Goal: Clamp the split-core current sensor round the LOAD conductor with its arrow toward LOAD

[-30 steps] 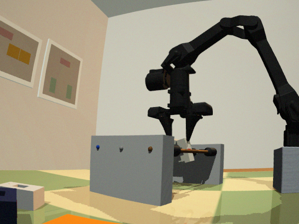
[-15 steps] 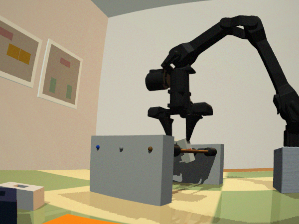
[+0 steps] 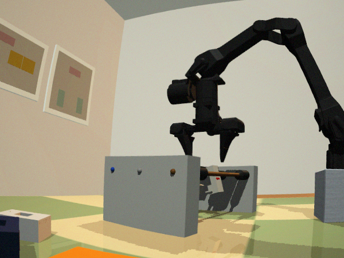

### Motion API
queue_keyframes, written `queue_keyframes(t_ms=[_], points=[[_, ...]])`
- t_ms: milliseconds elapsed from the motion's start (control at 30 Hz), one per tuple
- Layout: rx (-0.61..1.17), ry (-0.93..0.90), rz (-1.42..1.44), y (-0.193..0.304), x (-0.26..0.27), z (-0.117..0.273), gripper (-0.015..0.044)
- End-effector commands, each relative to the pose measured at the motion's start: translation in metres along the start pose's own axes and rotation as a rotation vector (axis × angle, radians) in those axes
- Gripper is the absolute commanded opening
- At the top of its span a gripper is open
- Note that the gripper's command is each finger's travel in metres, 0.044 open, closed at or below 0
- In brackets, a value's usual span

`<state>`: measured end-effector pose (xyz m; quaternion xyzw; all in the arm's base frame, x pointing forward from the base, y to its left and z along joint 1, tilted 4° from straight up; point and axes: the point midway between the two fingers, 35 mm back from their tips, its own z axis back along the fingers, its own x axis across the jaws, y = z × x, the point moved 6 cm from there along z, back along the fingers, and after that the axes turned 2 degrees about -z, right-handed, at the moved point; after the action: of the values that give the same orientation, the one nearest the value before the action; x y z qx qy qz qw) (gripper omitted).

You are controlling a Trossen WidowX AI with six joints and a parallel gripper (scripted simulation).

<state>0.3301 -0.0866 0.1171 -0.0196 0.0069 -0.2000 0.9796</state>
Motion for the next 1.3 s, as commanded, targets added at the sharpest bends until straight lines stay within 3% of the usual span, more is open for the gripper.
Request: queue_keyframes(t_ms=[0, 233, 1167, 1267], points=[[0.0, 0.002, 0.0, 0.0, 0.0, 0.0, 0.044], [-0.003, 0.006, 0.001, 0.0, -0.002, -0.043, 0.044], [-0.003, 0.006, 0.001, -0.001, -0.003, -0.073, 0.044], [0.0, -0.001, -0.003, 0.0, -0.001, -0.069, 0.042]])
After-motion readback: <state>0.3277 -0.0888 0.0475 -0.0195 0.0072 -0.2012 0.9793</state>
